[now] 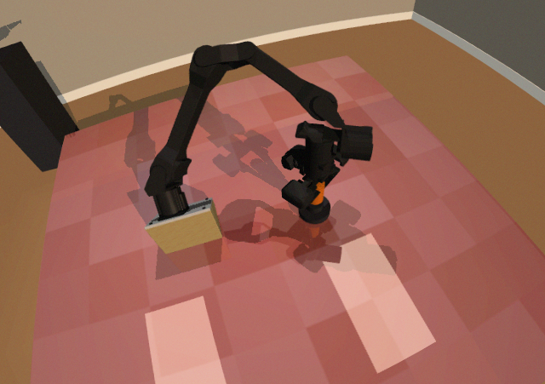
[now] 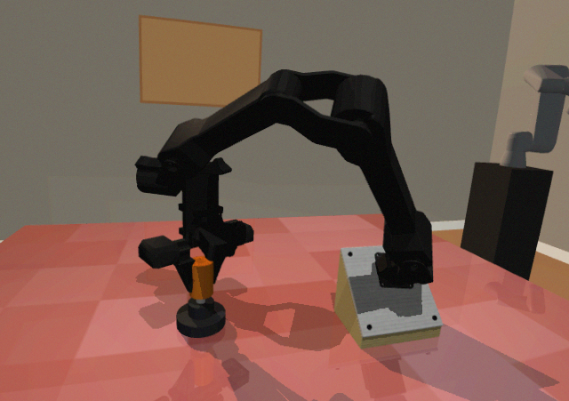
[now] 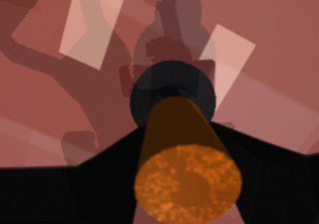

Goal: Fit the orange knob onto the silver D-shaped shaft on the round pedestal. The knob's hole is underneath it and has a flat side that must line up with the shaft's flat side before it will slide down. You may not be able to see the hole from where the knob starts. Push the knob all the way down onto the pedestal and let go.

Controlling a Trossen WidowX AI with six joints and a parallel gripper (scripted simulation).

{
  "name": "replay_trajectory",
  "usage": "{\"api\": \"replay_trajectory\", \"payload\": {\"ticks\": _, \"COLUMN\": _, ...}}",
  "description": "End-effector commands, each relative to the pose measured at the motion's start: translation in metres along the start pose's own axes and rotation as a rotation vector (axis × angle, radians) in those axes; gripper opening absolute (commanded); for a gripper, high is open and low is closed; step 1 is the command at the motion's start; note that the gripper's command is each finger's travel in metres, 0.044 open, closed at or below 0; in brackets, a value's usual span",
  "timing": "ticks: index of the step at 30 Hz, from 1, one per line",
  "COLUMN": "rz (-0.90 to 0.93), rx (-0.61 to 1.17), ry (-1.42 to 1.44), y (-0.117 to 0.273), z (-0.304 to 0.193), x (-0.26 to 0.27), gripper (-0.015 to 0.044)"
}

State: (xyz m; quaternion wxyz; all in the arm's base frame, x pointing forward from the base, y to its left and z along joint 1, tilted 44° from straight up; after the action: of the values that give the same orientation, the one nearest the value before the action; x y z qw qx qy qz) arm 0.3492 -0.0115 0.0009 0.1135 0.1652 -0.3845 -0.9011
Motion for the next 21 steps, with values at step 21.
{"api": "replay_trajectory", "payload": {"ticks": 21, "rz": -0.002, "rx": -0.001, "ry": -0.012, "y": -0.0061, "z": -0.0006, "x": -0.0026, "gripper": 0.0}}
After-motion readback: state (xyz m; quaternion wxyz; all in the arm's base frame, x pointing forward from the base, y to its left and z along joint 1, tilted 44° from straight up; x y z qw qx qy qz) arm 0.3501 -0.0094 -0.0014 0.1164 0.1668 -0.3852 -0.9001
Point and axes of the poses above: the point midway between the two fingers, 35 mm back from their tips, its own y axis back along the fingers, its own x axis across the jaws, z = x × y, the point moved 3 cm from there along y, back along the fingers, and after that the axes turned 15 degrees about -y, right-handed, at the moved point
